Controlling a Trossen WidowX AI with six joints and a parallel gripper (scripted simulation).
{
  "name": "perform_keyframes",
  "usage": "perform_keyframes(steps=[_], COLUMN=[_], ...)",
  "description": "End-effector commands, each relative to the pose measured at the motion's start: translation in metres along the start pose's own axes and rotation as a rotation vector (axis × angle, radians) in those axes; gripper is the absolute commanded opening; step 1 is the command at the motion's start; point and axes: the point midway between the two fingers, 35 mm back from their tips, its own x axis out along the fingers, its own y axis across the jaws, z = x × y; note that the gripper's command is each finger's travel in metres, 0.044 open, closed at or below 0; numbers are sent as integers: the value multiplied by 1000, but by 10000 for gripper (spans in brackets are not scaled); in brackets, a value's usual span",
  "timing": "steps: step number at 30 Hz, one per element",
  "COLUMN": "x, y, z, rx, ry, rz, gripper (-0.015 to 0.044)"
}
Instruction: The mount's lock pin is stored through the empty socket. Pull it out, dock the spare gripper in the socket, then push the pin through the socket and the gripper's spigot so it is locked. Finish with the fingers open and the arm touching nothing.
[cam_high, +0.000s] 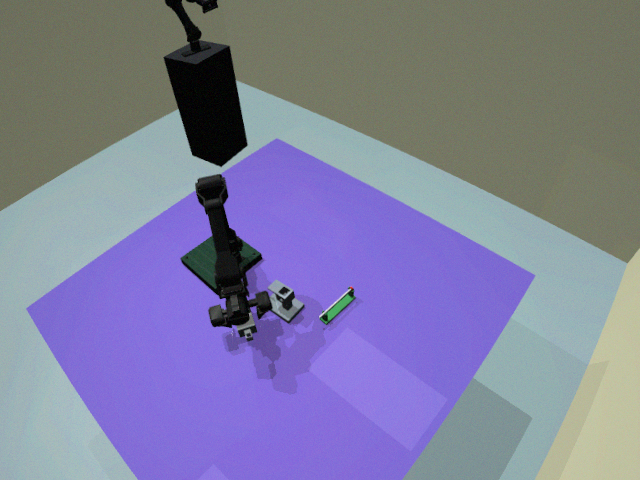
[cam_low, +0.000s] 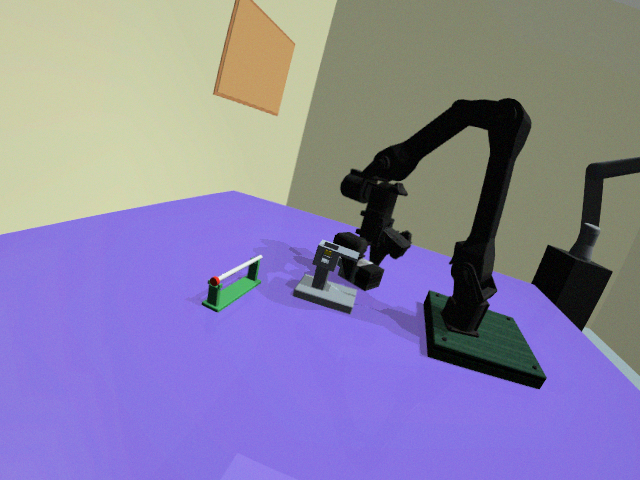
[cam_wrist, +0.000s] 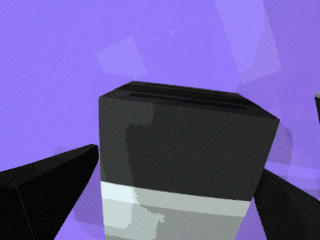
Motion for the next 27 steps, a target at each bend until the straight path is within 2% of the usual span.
perform_keyframes(steps=[1,21,27], x=[-8,-50,-43], y=[0,-1,-1], z=[-1,7,7], rx=[0,4,4], ry=[4,-39,-44], rz=[1,-3,-3], gripper=[440,440,440])
